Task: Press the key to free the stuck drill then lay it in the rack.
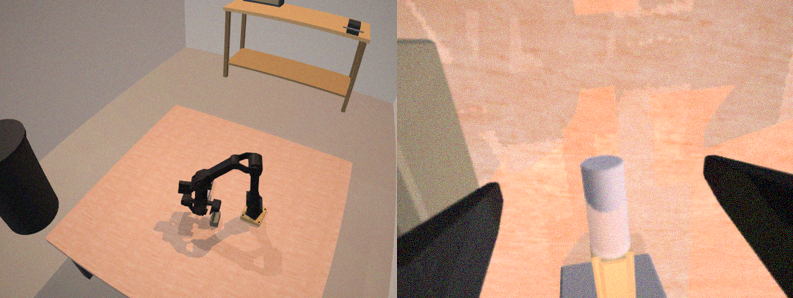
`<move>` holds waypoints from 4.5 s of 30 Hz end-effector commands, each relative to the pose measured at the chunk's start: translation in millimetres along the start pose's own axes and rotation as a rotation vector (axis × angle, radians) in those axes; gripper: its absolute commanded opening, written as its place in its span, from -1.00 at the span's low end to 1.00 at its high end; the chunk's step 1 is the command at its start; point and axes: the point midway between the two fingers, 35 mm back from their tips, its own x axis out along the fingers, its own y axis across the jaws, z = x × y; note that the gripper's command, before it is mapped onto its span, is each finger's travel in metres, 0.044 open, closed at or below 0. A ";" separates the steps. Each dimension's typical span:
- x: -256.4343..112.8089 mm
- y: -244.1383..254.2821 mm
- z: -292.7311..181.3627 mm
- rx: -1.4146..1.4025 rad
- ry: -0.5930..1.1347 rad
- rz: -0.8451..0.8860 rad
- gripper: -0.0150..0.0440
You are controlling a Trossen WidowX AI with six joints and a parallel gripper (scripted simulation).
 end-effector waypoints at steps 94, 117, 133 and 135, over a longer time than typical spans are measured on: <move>-1.1 0.7 64.7 -0.002 -0.001 0.004 -0.49; -12.0 2.6 64.4 -0.002 -0.001 0.004 -0.49; -20.4 3.5 63.1 -0.002 -0.001 0.004 -0.49; -21.4 3.5 63.0 -0.002 -0.001 0.004 -0.49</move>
